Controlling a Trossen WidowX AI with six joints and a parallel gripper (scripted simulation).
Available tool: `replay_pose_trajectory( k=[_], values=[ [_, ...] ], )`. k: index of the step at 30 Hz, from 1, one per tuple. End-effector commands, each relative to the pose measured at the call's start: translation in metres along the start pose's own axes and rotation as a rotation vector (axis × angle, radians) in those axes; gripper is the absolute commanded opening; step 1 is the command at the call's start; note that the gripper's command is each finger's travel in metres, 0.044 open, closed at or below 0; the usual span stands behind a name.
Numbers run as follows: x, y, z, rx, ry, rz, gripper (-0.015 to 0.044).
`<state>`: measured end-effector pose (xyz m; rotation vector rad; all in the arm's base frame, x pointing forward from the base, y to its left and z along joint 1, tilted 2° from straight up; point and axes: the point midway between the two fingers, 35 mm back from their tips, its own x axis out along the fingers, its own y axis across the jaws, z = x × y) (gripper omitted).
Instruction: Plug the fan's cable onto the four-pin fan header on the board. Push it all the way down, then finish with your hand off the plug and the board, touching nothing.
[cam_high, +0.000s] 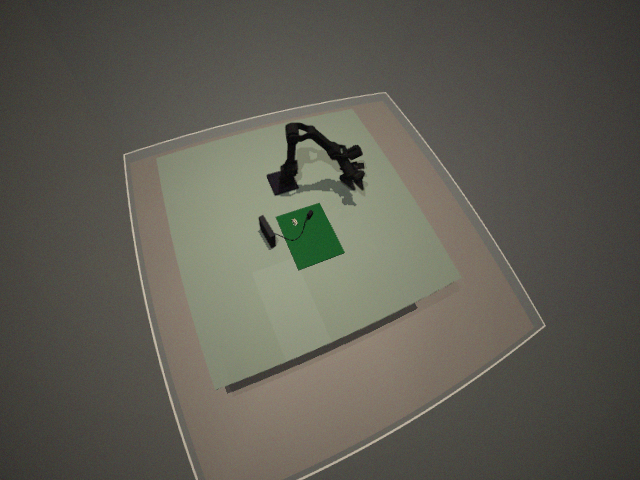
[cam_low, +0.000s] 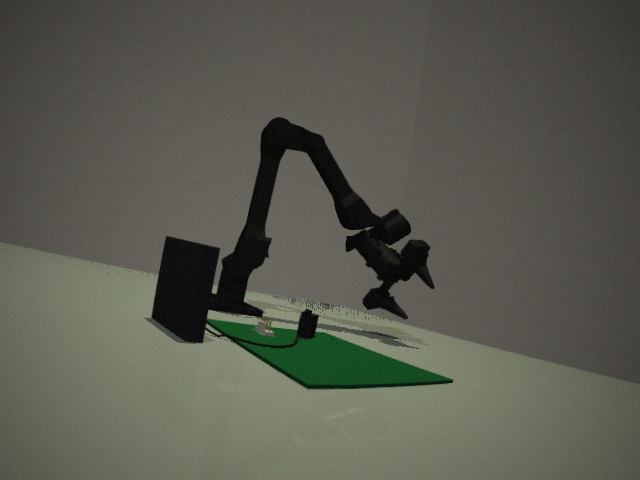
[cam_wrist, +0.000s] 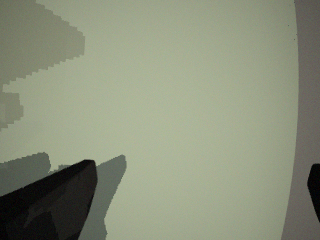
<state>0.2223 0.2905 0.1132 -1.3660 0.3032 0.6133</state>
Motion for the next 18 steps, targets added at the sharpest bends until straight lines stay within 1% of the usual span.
replay_pose_trajectory(
  k=[1,5,9,13,18],
  values=[
    [0.02,-0.037,-0.057,0.449,0.195,0.121,0.044],
    [0.022,-0.055,-0.098,0.764,0.347,0.174,0.044],
    [0.012,-0.07,-0.14,1.096,0.517,0.202,0.044],
    [-0.007,-0.081,-0.179,1.443,0.702,0.2,0.044],
    [-0.044,-0.09,-0.219,1.89,0.956,0.151,0.044]
  ],
)
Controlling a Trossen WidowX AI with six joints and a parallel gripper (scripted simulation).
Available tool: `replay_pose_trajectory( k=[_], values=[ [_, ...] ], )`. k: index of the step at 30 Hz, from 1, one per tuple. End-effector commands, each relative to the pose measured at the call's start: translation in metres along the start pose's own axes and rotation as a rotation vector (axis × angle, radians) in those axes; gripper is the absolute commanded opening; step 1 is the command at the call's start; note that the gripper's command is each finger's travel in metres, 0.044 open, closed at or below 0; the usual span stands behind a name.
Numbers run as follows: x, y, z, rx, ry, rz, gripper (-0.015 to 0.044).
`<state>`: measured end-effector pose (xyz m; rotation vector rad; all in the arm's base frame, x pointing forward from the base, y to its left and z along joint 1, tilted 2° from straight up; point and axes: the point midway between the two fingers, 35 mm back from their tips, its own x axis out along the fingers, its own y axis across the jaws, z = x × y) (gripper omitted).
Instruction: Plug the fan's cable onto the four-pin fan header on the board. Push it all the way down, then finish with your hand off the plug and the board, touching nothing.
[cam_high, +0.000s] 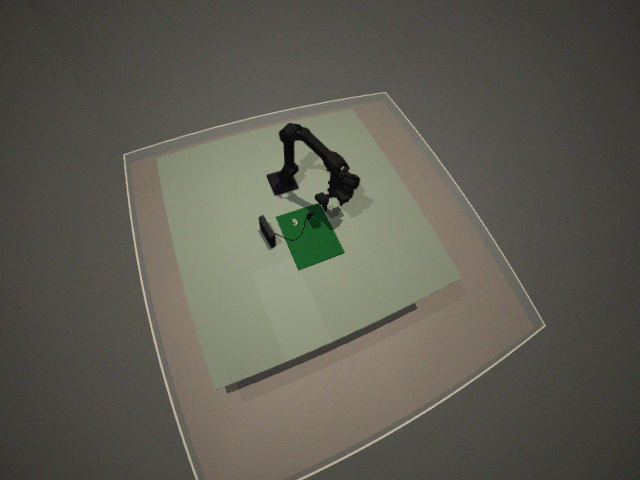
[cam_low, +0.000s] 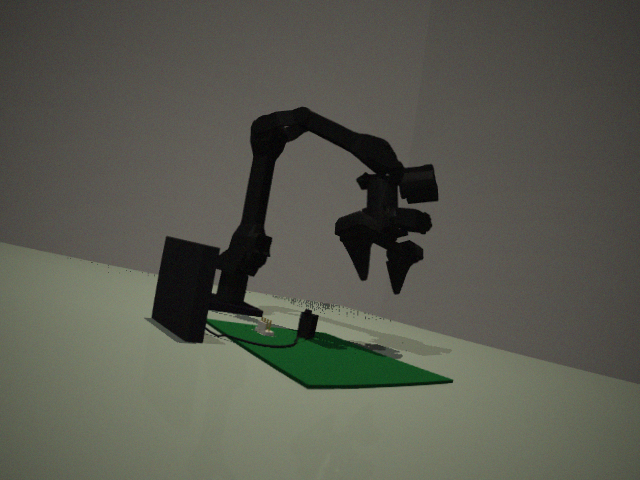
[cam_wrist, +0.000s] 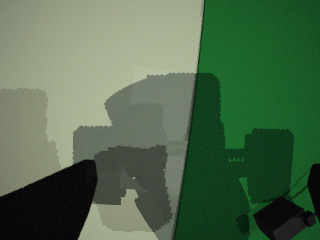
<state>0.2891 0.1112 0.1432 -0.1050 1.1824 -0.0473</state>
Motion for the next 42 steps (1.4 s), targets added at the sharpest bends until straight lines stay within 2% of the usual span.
replay_pose_trajectory(
  k=[1,6,16,20,28,42],
  values=[
    [-0.031,-0.061,-0.015,0.607,0.217,-0.017,0.044],
    [-0.058,-0.093,-0.034,1.037,0.37,-0.059,0.044],
    [-0.059,-0.094,-0.034,1.051,0.375,-0.061,0.044],
    [-0.041,-0.092,-0.037,1.052,0.375,-0.061,0.044],
    [0.032,-0.081,-0.066,1.052,0.375,-0.061,0.044],
    [0.046,-0.08,-0.07,1.052,0.375,-0.061,0.044]
  ],
)
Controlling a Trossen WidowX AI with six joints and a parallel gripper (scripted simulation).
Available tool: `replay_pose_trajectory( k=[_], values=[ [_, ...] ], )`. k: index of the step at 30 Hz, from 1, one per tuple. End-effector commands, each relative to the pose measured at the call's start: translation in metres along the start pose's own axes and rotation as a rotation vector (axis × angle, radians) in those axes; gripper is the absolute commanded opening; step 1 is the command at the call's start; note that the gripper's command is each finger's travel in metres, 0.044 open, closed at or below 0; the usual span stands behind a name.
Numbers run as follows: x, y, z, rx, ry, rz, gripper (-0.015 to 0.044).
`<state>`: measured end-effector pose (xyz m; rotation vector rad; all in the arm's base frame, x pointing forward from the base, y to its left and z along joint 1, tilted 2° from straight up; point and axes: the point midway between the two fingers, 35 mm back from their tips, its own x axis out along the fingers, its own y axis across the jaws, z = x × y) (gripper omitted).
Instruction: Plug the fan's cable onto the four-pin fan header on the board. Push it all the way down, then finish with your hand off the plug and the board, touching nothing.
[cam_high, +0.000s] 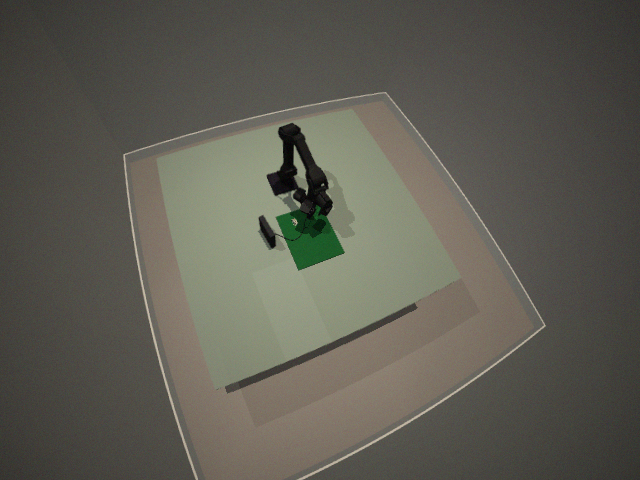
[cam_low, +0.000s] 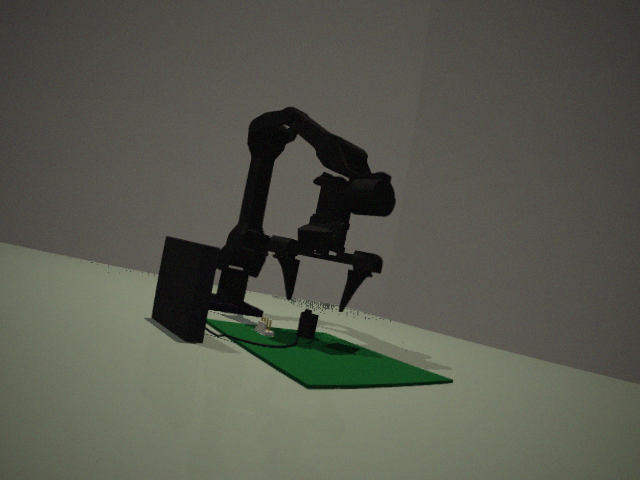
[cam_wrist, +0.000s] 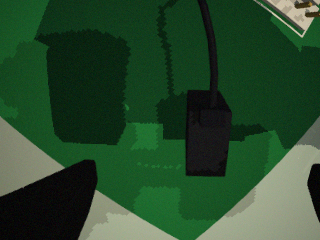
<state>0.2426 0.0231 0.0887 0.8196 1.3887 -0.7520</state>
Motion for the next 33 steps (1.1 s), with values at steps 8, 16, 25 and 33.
replay_pose_trajectory(
  k=[8,16,25,33],
  values=[
    [0.019,0.0,-0.001,0.004,0.004,-0.002,0.044],
    [0.032,0.0,-0.001,0.004,0.004,-0.002,0.044],
    [0.044,-0.001,-0.001,0.004,0.004,-0.002,0.044],
    [0.041,-0.001,-0.001,0.0,0.001,-0.003,0.0256]
  ],
)
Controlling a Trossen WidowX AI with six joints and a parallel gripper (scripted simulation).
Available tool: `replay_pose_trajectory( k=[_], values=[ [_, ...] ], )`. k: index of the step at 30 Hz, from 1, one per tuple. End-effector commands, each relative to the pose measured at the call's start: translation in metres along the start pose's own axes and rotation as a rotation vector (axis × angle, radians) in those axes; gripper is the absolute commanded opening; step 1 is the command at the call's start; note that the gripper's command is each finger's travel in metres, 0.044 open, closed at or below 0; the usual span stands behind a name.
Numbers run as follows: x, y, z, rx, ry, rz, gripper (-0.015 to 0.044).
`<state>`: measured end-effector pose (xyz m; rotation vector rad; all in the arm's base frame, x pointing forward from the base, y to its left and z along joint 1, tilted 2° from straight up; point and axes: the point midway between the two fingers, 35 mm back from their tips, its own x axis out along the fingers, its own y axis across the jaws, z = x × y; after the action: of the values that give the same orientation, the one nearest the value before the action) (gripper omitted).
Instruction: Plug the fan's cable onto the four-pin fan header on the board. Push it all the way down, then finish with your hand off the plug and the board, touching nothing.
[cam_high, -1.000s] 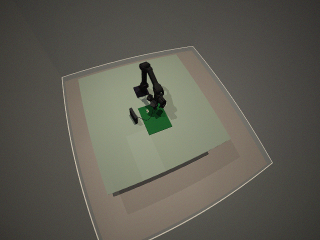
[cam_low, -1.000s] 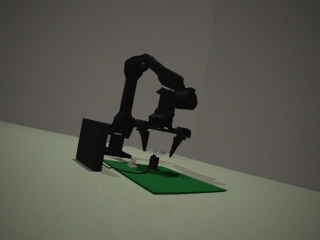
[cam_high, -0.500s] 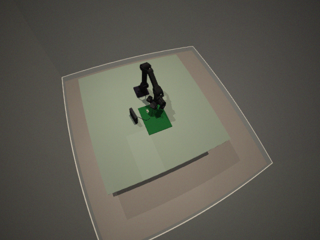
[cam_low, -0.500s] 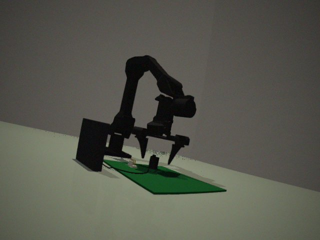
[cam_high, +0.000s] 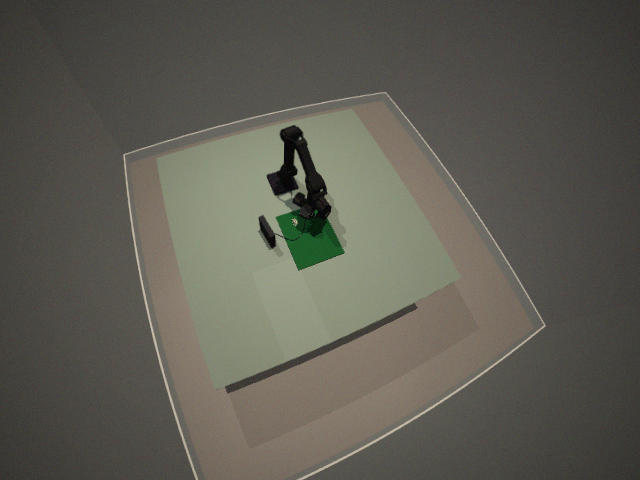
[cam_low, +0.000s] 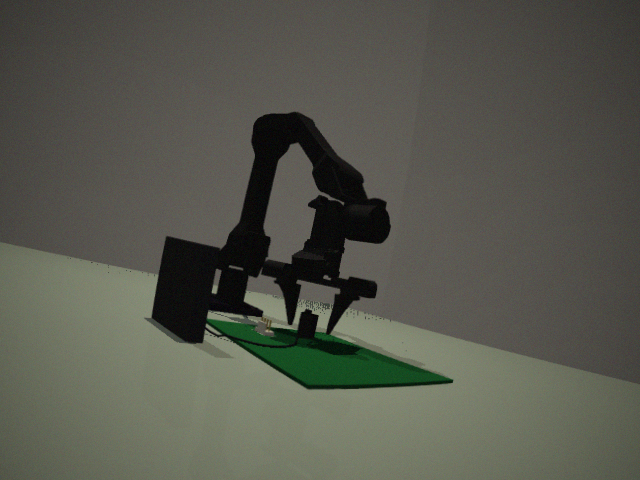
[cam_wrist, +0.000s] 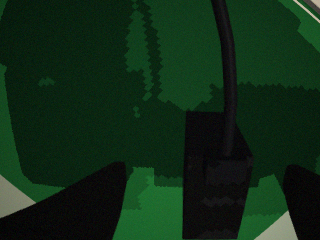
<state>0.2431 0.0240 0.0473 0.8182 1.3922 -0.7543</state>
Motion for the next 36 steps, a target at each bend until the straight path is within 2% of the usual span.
replay_pose_trajectory(
  k=[1,9,12,18,23,36],
  values=[
    [0.0,0.0,0.0,0.0,0.0,0.001,0.023],
    [0.0,0.0,0.0,0.0,0.0,0.001,0.002],
    [0.0,0.0,0.0,0.0,0.0,0.001,0.0],
    [-0.05,0.0,0.0,0.005,0.002,0.002,0.0],
    [-0.049,0.0,0.002,-0.018,0.002,0.002,0.0],
    [-0.049,-0.017,0.036,-0.463,-0.001,-0.001,0.0]
  ],
)
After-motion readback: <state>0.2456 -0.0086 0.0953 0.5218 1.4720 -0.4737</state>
